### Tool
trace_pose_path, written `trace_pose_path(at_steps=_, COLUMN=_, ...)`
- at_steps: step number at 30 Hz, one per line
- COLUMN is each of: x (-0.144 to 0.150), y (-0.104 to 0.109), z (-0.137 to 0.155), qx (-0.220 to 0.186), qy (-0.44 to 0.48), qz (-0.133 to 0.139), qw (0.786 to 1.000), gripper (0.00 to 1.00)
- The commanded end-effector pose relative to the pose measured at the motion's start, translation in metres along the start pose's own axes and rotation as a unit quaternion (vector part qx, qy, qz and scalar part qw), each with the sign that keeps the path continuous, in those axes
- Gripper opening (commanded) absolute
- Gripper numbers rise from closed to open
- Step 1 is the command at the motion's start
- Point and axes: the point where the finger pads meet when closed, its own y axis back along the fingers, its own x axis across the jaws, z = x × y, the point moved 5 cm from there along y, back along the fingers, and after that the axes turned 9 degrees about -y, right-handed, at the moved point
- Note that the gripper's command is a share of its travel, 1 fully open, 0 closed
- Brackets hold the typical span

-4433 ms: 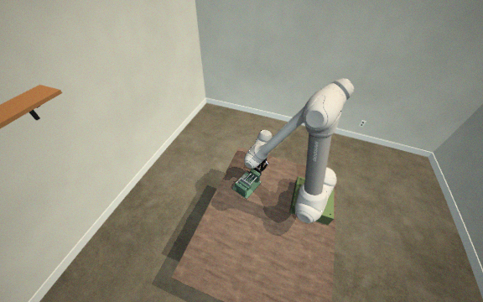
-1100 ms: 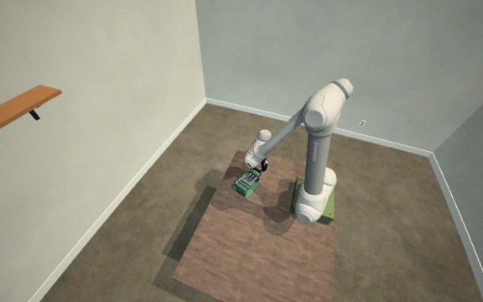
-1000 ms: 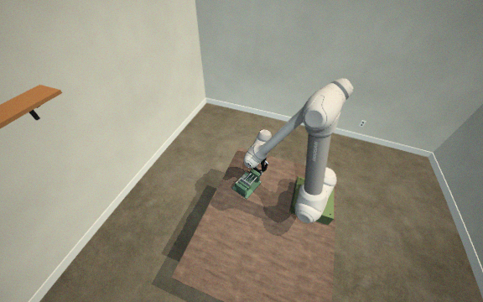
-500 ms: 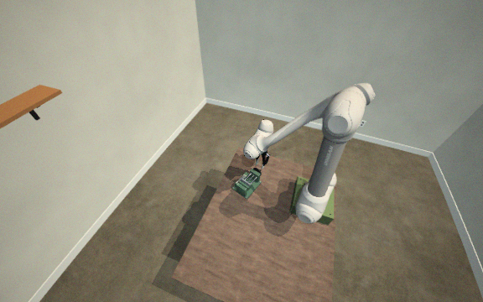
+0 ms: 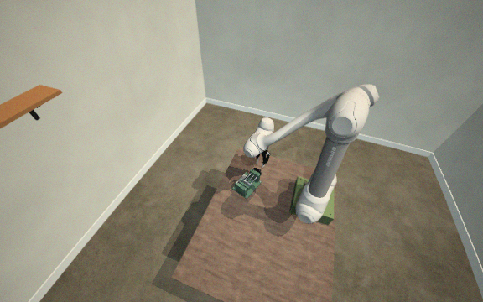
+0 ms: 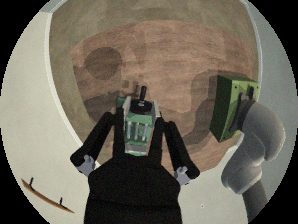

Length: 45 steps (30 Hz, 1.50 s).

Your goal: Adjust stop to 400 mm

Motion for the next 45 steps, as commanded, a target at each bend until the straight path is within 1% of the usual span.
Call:
trace_pose_path(at_steps=1, x=0.0, y=0.002, z=0.0, qx=0.0, qy=0.0, qz=0.0, qw=1.0, gripper=0.33)
trace_pose_path(at_steps=5, x=0.0, y=0.019, z=0.0, qx=0.0, qy=0.0, qz=0.0, qw=1.0, gripper=0.33)
trace_pose_path(at_steps=11, x=0.0, y=0.024, z=0.0, qx=0.0, qy=0.0, qz=0.0, qw=1.0, gripper=0.33)
trace_pose_path(at_steps=13, x=-0.005, y=0.024, z=0.005, qx=0.0, qy=0.0, qz=0.0, qw=1.0, gripper=0.33)
trace_pose_path(at_steps=15, x=-0.017, y=0.024, z=0.019, qx=0.0, qy=0.0, qz=0.0, qw=1.0, gripper=0.33)
trace_pose_path(at_steps=20, x=-0.064, y=0.024, z=0.071, qx=0.0, qy=0.0, qz=0.0, qw=1.0, gripper=0.33)
trace_pose_path(at_steps=22, x=-0.077, y=0.024, z=0.085, qx=0.0, qy=0.0, qz=0.0, qw=1.0, gripper=0.33)
trace_pose_path(at_steps=27, x=-0.082, y=0.024, z=0.09, qx=0.0, qy=0.0, qz=0.0, qw=1.0, gripper=0.33)
trace_pose_path(at_steps=45, x=-0.082, y=0.024, z=0.09, qx=0.0, qy=0.0, qz=0.0, qw=1.0, gripper=0.33)
